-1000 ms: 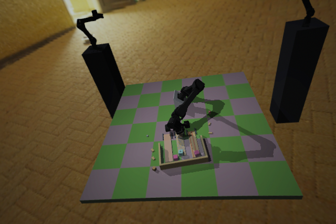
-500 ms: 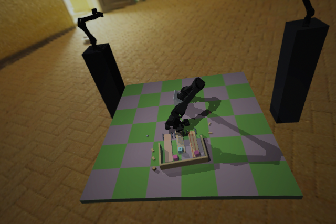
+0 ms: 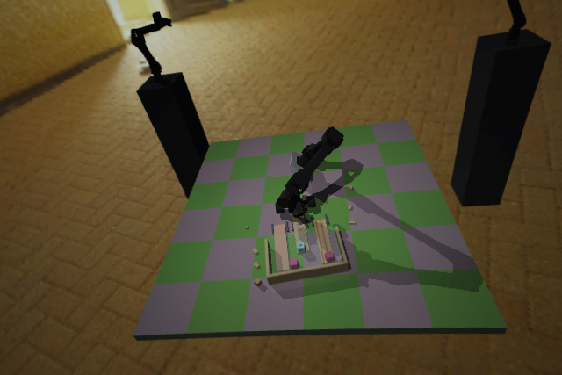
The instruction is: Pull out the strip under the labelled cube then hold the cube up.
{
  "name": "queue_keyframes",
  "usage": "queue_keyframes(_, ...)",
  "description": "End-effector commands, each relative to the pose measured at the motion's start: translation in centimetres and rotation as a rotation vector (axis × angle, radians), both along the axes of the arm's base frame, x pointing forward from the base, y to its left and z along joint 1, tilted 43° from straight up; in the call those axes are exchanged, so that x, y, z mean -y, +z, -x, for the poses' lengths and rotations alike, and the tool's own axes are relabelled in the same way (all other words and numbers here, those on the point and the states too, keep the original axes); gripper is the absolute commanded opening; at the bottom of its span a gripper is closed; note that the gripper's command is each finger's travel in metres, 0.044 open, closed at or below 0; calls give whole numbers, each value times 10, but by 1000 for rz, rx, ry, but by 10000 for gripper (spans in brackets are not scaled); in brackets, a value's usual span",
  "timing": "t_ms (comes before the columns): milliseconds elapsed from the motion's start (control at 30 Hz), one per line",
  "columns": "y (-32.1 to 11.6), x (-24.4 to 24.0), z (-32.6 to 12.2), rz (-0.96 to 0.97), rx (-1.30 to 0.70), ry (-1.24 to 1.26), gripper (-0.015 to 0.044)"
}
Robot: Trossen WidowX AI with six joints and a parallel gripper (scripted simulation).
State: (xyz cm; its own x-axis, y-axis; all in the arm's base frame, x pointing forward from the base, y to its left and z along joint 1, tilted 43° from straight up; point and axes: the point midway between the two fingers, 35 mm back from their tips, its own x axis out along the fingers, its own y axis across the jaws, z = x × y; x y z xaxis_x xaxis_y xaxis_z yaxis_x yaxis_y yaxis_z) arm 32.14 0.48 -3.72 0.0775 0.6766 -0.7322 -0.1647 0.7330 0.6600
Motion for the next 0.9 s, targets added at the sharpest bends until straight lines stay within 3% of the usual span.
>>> queue_keyframes(0, -5, -2, 12, 2, -20, 9, 0)
queue_keyframes(867, -11, 1, 51, 2, -22, 9, 0)
